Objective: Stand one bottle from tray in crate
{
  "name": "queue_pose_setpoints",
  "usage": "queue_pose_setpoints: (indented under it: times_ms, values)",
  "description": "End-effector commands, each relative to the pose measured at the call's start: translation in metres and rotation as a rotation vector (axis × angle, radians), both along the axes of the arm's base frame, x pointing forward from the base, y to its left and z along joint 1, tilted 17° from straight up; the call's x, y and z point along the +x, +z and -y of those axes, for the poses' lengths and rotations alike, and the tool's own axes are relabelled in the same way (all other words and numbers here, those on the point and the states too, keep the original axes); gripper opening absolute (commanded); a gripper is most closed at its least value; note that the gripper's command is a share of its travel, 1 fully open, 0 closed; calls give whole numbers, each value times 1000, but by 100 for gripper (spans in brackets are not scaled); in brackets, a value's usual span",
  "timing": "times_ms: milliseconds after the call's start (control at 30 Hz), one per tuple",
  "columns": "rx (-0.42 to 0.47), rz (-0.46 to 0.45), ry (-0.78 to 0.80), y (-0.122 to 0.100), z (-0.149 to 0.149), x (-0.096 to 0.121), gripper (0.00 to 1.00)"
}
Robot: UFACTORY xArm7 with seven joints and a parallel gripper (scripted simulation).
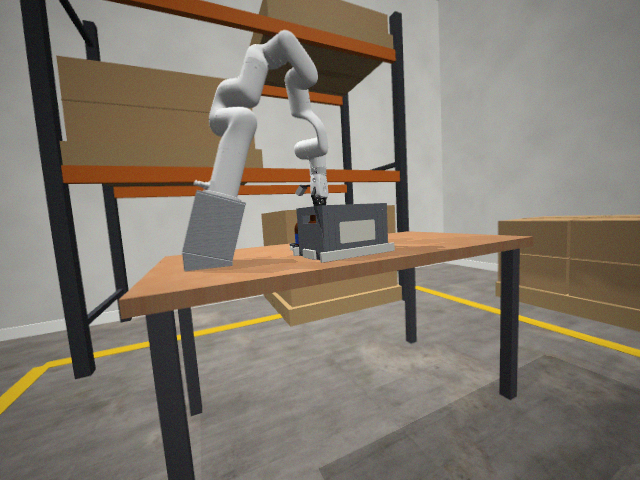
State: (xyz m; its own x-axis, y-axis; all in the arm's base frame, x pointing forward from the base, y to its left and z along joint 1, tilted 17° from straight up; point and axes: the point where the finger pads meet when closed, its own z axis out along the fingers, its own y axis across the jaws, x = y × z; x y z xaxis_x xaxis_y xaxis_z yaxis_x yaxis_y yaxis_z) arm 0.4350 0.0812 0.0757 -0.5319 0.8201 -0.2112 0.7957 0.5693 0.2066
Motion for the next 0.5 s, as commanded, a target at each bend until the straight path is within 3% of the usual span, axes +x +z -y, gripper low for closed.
queue_pose_setpoints:
  times_ms: [0, 467]
  values:
    - [1, 3, 1, -5, 0, 3, 65]
    - [1, 3, 1, -14, 0, 6, 65]
